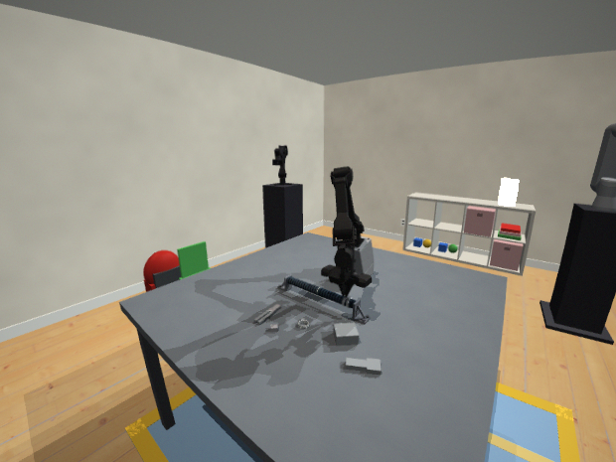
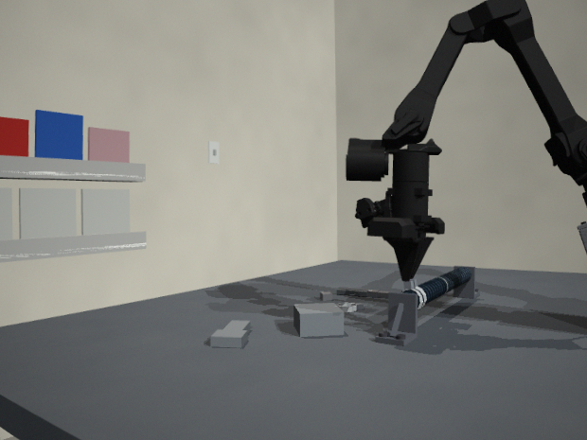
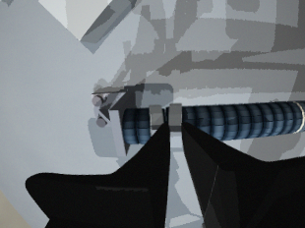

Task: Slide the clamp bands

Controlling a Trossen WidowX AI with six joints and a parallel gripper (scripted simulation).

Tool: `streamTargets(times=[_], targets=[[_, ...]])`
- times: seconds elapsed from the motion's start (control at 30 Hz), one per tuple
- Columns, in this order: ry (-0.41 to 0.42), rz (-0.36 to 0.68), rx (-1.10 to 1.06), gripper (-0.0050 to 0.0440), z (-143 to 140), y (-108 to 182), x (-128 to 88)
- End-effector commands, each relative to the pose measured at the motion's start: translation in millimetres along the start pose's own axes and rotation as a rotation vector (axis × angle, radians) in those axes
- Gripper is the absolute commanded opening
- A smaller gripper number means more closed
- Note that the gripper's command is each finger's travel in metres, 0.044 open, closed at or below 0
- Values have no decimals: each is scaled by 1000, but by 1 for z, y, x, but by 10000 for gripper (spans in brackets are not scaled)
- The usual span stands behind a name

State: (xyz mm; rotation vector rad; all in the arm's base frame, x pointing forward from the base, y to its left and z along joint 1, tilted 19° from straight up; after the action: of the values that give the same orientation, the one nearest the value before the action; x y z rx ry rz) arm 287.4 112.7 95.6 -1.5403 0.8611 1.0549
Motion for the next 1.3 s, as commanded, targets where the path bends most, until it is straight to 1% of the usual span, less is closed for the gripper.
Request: streamTargets(times=[0.0, 1.27], targets=[[9, 1, 5, 0, -8, 2, 0], [8, 0, 5, 0, -41, 11, -1]])
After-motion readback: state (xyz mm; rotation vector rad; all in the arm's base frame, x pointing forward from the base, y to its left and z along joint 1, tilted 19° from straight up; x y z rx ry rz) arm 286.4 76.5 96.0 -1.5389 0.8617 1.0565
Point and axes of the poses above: the point midway between the two fingers, 35 mm back from their tips, its own x axis out along the fingers, its own z axis across the jaws, y = z × x, the point moved 7 cm from there along -x, back along the fingers, and after that the axes turned 14 degrees about -x, right-handed, at the moved point
